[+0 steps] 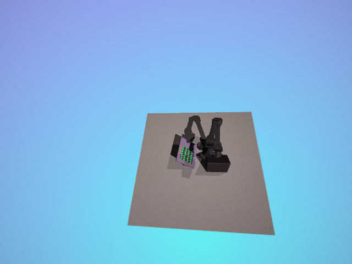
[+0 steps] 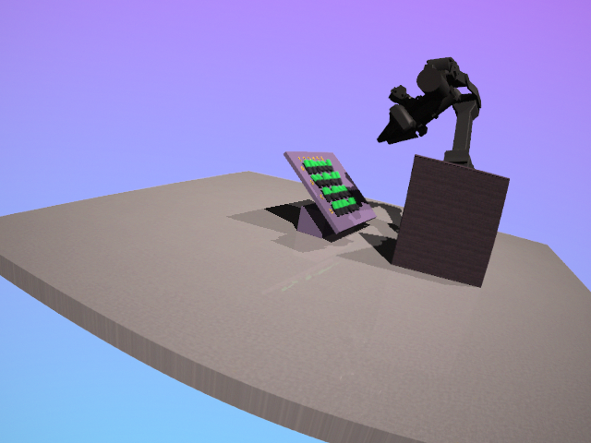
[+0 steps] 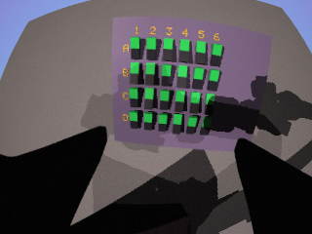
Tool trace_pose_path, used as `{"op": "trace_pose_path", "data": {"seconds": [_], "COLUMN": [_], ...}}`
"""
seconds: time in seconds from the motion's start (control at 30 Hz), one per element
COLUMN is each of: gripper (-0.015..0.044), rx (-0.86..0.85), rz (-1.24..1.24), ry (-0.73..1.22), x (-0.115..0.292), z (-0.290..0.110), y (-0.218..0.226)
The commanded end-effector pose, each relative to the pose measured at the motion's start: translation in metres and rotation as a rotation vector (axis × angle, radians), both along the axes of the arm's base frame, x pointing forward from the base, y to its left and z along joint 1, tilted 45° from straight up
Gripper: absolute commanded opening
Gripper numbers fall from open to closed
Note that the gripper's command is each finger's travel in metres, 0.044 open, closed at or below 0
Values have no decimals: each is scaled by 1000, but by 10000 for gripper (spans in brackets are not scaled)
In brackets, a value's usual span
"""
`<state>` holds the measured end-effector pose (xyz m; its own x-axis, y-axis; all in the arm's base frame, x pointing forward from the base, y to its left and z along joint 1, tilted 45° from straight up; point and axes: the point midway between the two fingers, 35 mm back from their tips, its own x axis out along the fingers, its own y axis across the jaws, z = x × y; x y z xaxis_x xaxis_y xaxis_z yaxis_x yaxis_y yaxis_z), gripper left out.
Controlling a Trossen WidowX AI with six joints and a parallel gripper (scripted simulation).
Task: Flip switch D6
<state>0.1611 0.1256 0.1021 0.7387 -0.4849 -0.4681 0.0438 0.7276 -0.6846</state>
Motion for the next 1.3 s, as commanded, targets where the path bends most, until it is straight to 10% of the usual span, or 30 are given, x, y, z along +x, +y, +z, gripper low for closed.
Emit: {"op": "trace_pose_path", "data": {"seconds": [0.0,0.47,1.27], "gripper": [374,6,0], "rx": [1,-6,-17], "rz": [0,-12,-33], "ry": [3,8,14], "x": [1,33,66], "z": [-1,-34,-54], "y": [-2,-119,-147]}}
